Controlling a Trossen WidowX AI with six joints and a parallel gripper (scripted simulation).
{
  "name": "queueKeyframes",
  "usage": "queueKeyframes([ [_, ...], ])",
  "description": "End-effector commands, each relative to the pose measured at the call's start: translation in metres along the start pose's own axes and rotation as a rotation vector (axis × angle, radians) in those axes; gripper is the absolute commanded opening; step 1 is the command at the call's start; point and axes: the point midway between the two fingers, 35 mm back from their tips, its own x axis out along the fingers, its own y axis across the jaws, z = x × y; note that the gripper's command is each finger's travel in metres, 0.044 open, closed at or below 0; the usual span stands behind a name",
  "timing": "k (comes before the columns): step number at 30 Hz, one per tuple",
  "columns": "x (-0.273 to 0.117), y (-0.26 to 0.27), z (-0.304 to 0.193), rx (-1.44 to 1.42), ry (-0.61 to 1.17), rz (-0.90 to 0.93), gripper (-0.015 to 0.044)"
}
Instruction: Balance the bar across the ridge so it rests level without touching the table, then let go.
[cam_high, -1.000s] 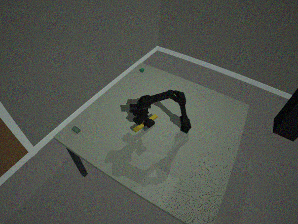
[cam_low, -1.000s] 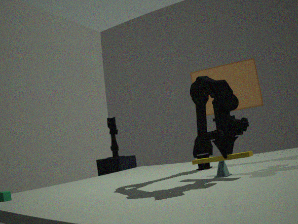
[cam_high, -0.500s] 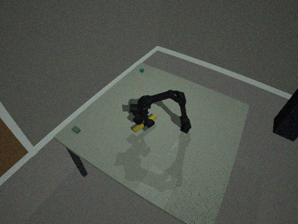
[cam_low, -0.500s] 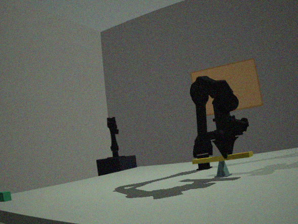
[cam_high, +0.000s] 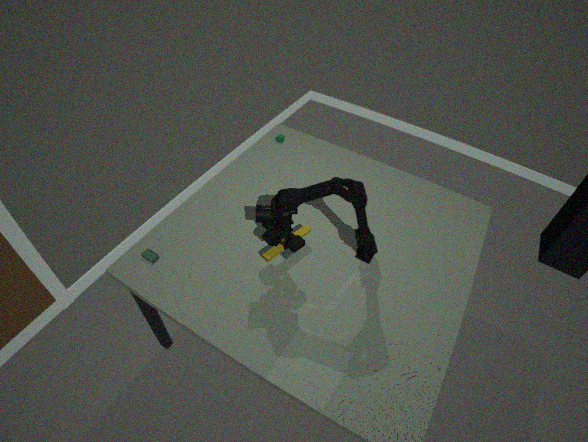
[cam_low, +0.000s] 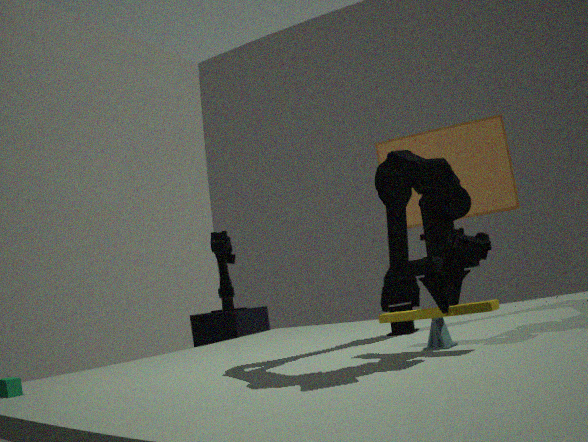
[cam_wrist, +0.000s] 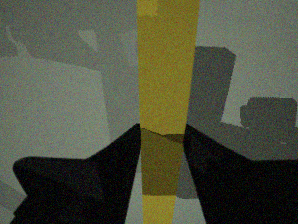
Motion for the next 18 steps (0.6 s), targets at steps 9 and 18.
queueKeyframes([
  [9,0.0006,0.0007,-0.0002,0.002,0.003,0.004,0.0],
  [18,0.0005,0.0006,0.0,0.002,0.003,0.004,0.0],
])
